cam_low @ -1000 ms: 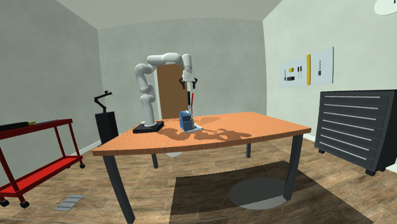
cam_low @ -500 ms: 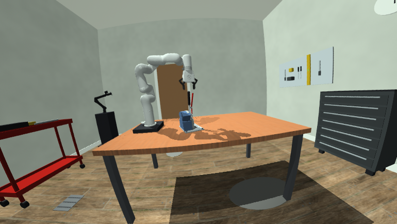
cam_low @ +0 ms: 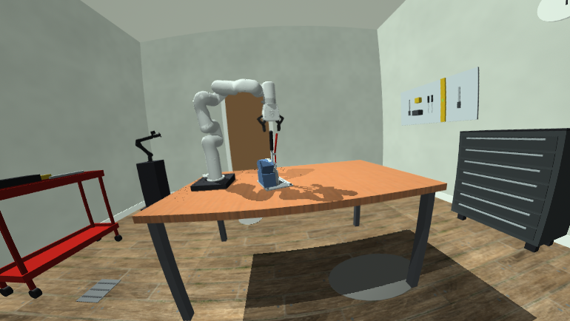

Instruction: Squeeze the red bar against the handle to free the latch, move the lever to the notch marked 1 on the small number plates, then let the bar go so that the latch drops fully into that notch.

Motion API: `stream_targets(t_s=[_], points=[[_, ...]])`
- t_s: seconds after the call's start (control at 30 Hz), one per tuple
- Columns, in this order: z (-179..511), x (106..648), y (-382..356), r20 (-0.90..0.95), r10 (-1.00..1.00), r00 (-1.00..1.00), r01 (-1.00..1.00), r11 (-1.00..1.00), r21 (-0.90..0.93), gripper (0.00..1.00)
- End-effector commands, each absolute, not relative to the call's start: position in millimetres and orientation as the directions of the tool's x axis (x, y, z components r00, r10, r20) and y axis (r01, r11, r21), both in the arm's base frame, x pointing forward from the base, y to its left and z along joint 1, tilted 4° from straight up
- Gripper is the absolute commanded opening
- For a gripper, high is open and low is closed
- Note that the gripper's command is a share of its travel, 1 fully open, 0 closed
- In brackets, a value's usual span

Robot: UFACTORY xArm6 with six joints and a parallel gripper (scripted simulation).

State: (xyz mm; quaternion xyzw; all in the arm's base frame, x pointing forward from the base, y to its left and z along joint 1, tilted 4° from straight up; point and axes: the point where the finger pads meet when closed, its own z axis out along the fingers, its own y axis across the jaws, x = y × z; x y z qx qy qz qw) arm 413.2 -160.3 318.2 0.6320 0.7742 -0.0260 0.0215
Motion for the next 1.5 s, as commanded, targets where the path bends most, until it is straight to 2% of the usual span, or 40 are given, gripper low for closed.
stream_targets(t_s=[0.0,0.7,1.47], points=[[313,414,-161,-0.069,0.977,-0.2,0.98,0.2,-0.009,0.99],[281,414,-163,-0.069,0.977,-0.2,0.98,0.2,-0.009,0.99],[277,414,-163,-0.069,0.977,-0.2,0.98,0.2,-0.009,0.99]])
